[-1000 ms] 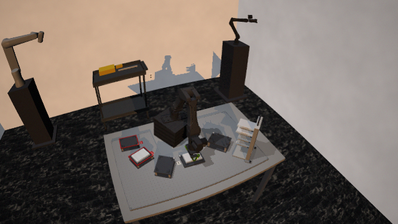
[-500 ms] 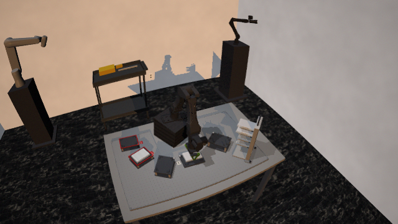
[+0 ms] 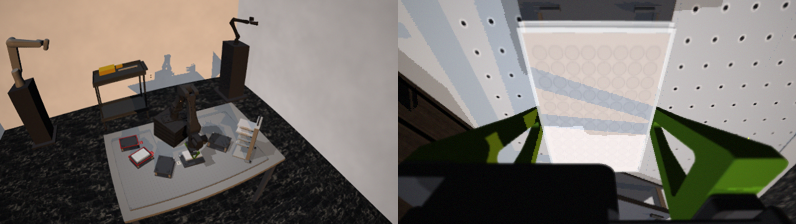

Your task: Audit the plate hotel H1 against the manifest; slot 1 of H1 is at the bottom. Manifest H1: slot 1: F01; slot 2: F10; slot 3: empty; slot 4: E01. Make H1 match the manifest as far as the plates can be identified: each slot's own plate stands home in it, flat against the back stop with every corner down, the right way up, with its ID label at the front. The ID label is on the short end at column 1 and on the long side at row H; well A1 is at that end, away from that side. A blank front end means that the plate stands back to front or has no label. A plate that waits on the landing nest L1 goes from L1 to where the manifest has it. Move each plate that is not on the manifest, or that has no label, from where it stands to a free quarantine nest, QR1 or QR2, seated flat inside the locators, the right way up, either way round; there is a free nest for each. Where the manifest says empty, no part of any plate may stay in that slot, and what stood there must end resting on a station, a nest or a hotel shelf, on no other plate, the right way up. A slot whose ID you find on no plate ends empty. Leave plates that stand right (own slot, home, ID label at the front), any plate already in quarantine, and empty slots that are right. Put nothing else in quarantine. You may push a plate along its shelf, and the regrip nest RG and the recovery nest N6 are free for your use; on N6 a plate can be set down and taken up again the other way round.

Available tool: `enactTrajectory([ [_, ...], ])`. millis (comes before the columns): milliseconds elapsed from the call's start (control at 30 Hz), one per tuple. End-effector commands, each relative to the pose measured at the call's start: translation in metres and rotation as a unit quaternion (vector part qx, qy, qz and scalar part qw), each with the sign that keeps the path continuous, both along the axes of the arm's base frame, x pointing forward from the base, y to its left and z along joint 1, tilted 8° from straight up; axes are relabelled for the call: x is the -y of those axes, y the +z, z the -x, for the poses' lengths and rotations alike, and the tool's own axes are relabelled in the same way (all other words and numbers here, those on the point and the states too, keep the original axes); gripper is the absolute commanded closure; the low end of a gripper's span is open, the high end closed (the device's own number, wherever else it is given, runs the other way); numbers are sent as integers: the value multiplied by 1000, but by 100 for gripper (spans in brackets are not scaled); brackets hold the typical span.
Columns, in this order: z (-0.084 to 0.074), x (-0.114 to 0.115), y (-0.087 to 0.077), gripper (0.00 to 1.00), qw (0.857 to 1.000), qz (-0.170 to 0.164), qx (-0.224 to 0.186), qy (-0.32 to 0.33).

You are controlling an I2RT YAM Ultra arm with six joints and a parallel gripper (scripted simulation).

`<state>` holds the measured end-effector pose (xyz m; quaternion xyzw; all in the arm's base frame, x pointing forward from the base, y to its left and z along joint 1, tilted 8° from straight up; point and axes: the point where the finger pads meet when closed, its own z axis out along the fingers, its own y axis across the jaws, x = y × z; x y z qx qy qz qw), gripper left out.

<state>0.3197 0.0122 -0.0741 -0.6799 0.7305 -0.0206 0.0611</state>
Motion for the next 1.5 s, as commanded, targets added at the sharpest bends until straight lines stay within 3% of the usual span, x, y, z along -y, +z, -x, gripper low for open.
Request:
enactTrajectory([
  [0, -2, 0, 9, 14, 1000, -2, 5, 0],
  [867, 0, 1, 31, 14, 1000, -2, 5, 0],
  [1467, 6, 3, 74, 14, 1000, -2, 5, 0],
])
